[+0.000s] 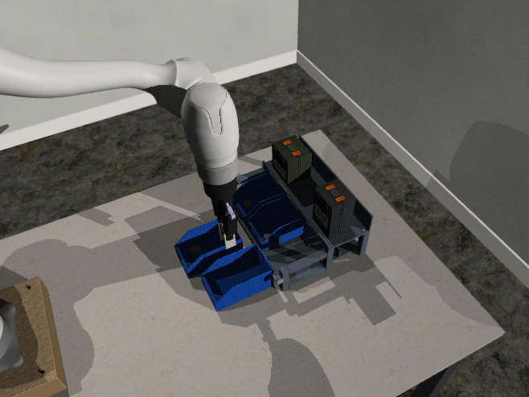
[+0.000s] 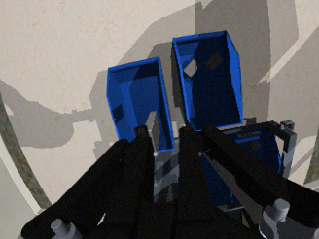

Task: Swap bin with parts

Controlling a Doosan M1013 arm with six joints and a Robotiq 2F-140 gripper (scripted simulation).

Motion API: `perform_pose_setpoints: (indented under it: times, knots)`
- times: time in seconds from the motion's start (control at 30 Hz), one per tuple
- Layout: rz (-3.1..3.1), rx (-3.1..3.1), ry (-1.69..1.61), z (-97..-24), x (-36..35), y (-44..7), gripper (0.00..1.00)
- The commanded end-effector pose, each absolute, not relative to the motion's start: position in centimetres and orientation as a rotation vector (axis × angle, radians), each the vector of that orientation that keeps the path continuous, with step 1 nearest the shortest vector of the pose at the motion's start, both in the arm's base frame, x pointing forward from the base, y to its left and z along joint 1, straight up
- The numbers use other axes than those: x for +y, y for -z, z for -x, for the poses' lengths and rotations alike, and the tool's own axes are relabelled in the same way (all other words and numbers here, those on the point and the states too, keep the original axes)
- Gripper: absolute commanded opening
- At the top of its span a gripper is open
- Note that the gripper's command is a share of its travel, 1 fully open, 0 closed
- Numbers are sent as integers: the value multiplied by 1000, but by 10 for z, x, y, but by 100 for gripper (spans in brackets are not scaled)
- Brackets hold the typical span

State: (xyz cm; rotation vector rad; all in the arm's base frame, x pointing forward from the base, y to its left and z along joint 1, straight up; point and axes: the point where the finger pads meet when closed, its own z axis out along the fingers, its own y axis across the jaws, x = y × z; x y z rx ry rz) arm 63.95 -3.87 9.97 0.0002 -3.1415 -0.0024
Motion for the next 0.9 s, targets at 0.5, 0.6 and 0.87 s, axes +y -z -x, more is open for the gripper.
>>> perform_pose_setpoints:
  times: [0.5,0.6,0.87]
  knots:
    - [0,-3142,3,-640,-39,-69,24]
    - [0,-3142,3,-640,-39,-66,24]
    - [0,-3142,3,-640,-39,-58,24]
